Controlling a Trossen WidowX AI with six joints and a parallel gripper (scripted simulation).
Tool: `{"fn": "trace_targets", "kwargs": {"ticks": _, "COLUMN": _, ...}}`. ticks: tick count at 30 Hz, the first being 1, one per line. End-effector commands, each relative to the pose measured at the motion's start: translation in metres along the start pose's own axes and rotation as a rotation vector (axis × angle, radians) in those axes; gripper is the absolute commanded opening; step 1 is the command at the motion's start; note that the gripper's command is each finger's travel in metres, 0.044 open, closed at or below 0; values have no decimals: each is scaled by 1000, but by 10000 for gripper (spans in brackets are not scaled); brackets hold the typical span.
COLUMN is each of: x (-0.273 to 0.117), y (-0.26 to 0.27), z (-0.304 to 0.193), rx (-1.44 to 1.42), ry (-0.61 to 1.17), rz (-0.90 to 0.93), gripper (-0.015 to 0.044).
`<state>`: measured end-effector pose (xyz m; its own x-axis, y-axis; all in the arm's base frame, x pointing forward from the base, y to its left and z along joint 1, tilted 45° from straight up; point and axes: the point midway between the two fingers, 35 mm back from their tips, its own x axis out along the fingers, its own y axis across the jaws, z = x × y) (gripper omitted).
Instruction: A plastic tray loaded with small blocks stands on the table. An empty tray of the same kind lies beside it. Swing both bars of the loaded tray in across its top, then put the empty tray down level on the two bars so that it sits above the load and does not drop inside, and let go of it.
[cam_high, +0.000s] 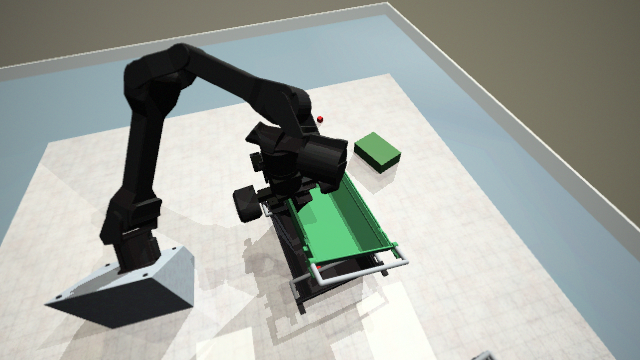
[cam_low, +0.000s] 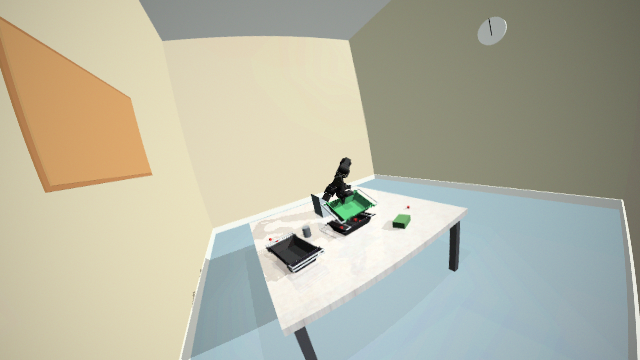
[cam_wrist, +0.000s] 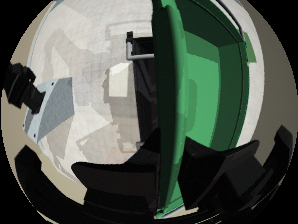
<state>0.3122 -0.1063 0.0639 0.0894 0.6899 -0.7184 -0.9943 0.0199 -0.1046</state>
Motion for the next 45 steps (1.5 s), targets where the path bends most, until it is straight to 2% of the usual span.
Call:
{"fn": "trace_targets", "kwargs": {"ticks": 1, "x": 2, "y": -2, "z": -1, "rx": 5, "ry": 0, "rz": -24, "gripper": 0}}
{"fn": "trace_targets", "kwargs": {"ticks": 17, "x": 28, "y": 0, "z": -1, "rx": 5, "ry": -1, "rz": -24, "gripper": 0}}
{"fn": "trace_targets", "kwargs": {"ticks": 45, "x": 43, "y": 12, "z": -1, "rx": 5, "ry": -2, "rz": -24, "gripper": 0}}
